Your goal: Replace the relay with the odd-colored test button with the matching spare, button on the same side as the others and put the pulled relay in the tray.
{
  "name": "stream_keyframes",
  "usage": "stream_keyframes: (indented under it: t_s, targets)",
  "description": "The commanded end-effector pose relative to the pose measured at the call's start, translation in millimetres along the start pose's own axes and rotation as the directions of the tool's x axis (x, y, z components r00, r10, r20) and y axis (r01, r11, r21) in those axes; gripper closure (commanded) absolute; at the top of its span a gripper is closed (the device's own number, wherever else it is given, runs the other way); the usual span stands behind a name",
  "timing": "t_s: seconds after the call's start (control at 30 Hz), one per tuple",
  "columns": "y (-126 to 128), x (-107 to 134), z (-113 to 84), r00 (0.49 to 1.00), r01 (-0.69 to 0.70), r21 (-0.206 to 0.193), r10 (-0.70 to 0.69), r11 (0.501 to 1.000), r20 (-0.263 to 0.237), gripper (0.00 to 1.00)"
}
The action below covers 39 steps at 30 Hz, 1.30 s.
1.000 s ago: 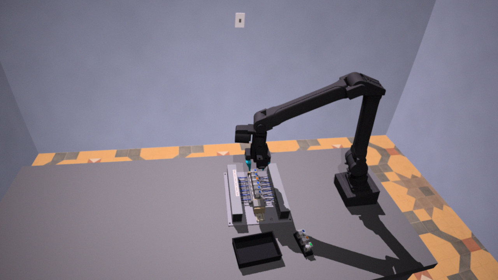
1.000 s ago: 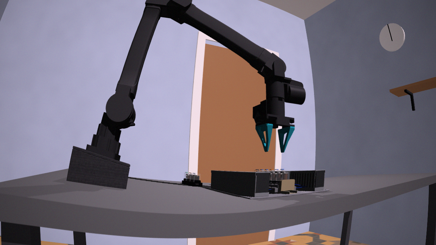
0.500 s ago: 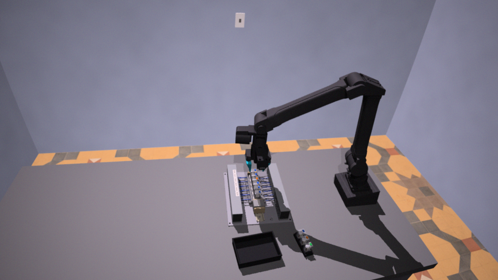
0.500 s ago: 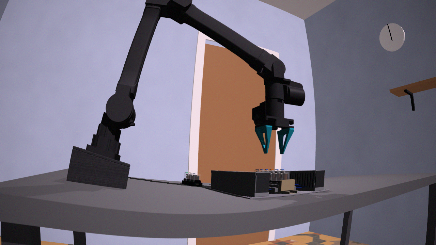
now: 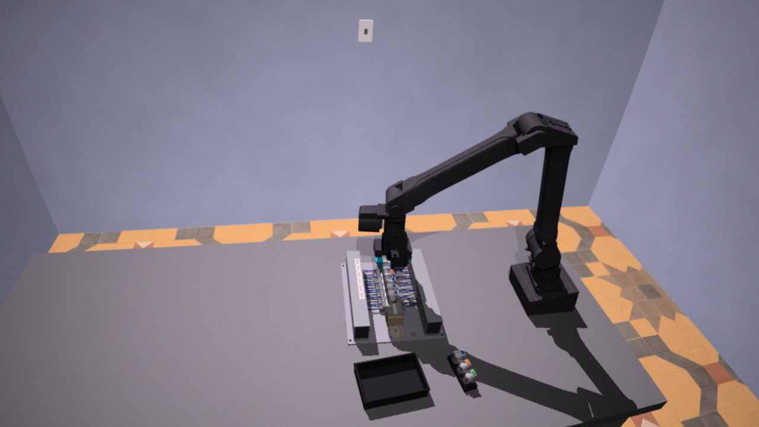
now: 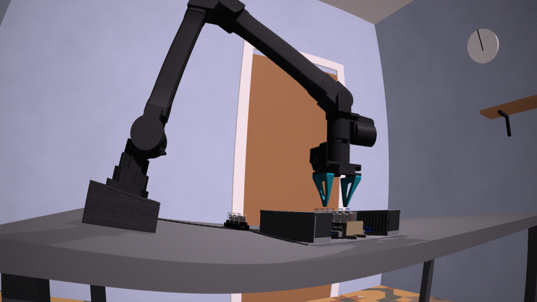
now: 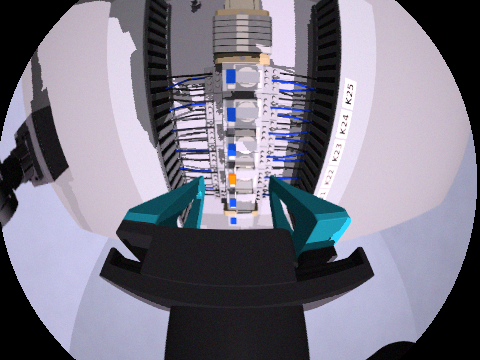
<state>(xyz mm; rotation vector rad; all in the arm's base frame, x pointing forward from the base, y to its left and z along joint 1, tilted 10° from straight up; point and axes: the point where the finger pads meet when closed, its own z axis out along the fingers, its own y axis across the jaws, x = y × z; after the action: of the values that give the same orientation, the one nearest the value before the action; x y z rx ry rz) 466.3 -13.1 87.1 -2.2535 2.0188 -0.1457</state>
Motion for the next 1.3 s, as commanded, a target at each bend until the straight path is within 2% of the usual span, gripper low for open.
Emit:
stream_keyframes:
  t_s: [0.0, 0.33, 1.27]
  targets:
    - [-22, -3, -18.5, 1.0, 0.004, 0.071, -0.004, 0.997, -0.004, 0.41]
    - [-27, -3, -27.2, 1.0, 0.005, 0.092, -0.004, 0.996, -0.008, 0.41]
    - [-29, -2, -28.0, 1.0, 0.005, 0.095, -0.004, 0.995, -0.008, 0.41]
